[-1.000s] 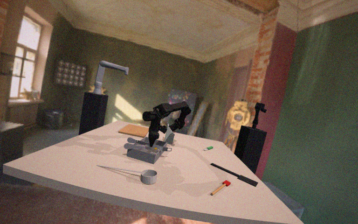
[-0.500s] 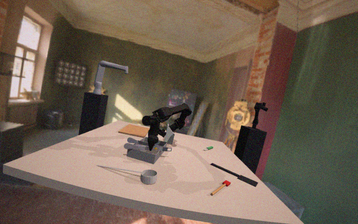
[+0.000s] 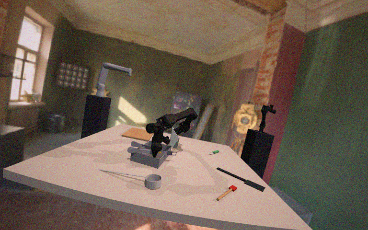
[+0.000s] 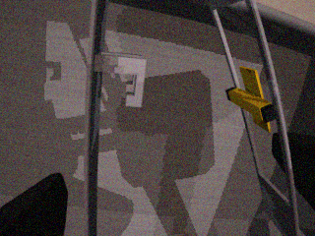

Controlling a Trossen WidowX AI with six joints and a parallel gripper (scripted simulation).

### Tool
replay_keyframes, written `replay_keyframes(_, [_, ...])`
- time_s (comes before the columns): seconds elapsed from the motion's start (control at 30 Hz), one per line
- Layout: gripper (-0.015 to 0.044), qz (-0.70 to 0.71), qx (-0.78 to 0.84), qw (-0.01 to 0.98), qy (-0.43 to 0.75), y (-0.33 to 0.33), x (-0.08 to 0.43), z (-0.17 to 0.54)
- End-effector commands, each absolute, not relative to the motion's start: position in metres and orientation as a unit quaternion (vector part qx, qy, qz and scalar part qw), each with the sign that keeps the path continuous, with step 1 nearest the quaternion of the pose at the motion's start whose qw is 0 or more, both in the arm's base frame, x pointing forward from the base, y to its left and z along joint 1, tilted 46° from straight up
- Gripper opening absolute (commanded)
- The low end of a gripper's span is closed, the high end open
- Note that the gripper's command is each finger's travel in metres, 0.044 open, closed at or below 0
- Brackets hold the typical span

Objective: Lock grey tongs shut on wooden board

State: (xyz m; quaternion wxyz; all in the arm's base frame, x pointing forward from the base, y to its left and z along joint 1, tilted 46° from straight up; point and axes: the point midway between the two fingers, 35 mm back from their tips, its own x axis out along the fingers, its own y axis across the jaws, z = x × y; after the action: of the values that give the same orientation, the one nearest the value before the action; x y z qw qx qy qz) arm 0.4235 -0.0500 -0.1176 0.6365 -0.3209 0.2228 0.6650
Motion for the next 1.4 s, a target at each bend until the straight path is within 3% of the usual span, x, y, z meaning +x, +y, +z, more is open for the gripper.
replay_keyframes(0.0, [0.0440,0.664,-0.317,0.639,0.223,-0.0456,0.4221,-0.1222])
replay_keyframes(0.07, [0.0440,0.664,-0.317,0.639,0.223,-0.0440,0.4218,-0.1236])
replay_keyframes(0.17, [0.0361,0.665,-0.321,0.636,0.223,-0.0464,0.4229,-0.1207])
replay_keyframes(1.37, [0.0121,0.665,-0.321,0.636,0.223,-0.0464,0.4229,-0.1207])
